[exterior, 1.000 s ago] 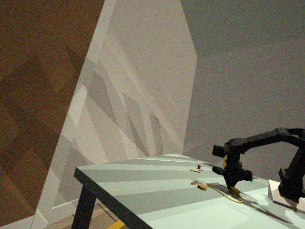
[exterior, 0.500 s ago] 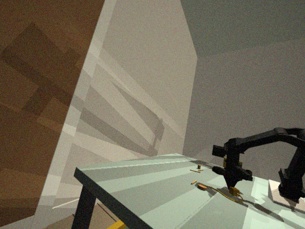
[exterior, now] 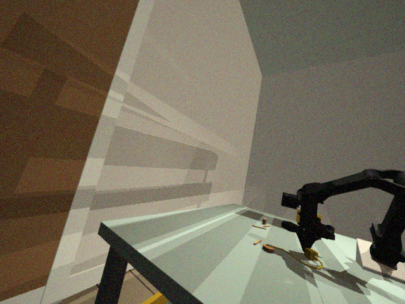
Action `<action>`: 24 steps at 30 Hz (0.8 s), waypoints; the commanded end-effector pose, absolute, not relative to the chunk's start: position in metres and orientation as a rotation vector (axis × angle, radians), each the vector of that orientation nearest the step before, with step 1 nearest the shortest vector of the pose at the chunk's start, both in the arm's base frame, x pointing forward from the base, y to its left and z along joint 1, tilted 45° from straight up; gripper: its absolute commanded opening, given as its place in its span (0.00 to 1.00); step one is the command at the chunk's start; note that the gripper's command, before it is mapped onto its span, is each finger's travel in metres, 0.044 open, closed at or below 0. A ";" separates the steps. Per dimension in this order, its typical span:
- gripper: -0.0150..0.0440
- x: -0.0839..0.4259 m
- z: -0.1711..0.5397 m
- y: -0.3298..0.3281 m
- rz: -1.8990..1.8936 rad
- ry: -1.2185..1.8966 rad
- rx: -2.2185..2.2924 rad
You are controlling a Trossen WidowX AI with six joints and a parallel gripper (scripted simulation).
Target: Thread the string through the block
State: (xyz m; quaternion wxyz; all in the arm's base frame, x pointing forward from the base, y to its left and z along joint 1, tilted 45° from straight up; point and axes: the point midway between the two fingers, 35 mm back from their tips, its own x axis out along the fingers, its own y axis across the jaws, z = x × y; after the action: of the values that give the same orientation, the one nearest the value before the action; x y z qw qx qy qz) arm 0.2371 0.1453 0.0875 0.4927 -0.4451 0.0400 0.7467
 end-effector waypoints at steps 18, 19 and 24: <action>0.25 0.252 0.077 0.136 1.813 0.093 -1.086; 0.25 0.253 0.077 0.135 1.813 0.094 -1.087; 0.25 0.257 0.073 0.132 1.813 0.093 -1.087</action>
State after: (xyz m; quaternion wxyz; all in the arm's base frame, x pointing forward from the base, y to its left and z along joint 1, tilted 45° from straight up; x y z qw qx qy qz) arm 0.2527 0.1336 0.0741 0.4928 -0.4435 0.0402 0.7476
